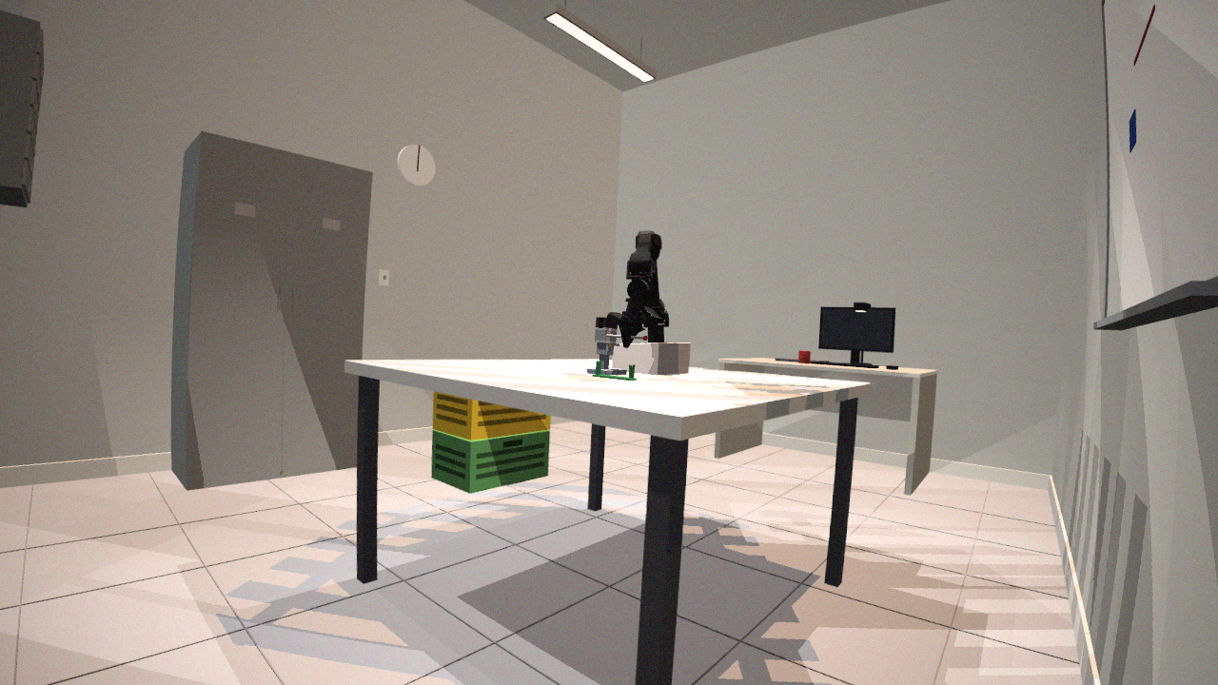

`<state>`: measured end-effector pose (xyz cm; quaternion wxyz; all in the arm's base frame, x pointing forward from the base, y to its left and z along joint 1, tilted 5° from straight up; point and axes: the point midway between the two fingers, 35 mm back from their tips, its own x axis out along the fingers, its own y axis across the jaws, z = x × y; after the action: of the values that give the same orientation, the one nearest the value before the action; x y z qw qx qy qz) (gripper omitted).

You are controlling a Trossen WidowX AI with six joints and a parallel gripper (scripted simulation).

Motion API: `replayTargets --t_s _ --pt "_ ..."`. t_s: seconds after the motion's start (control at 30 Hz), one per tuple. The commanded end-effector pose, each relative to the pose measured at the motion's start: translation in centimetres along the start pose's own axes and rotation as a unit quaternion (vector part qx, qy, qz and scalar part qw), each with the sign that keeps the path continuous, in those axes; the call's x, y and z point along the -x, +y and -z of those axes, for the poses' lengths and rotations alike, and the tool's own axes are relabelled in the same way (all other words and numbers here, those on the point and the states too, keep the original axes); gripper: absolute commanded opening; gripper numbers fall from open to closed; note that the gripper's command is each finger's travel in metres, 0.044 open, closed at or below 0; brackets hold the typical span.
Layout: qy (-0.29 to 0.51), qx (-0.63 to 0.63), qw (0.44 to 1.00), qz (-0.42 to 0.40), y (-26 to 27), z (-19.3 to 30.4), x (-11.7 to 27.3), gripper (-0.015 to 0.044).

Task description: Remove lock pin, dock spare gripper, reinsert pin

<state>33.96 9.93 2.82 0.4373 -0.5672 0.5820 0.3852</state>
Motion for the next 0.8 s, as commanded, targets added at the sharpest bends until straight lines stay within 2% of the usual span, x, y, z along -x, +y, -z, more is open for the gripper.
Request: replayTargets --t_s 0.0,0.4,0.77 --pt "-0.003 -0.006 1.0 0.0 1.2 0.0 0.3 0.0" --pt "-0.003 -0.011 1.0 -0.003 3.7 0.2 0.3 0.0" --pt "-0.004 -0.012 1.0 -0.006 3.7 -1.0 -4.3 0.0"
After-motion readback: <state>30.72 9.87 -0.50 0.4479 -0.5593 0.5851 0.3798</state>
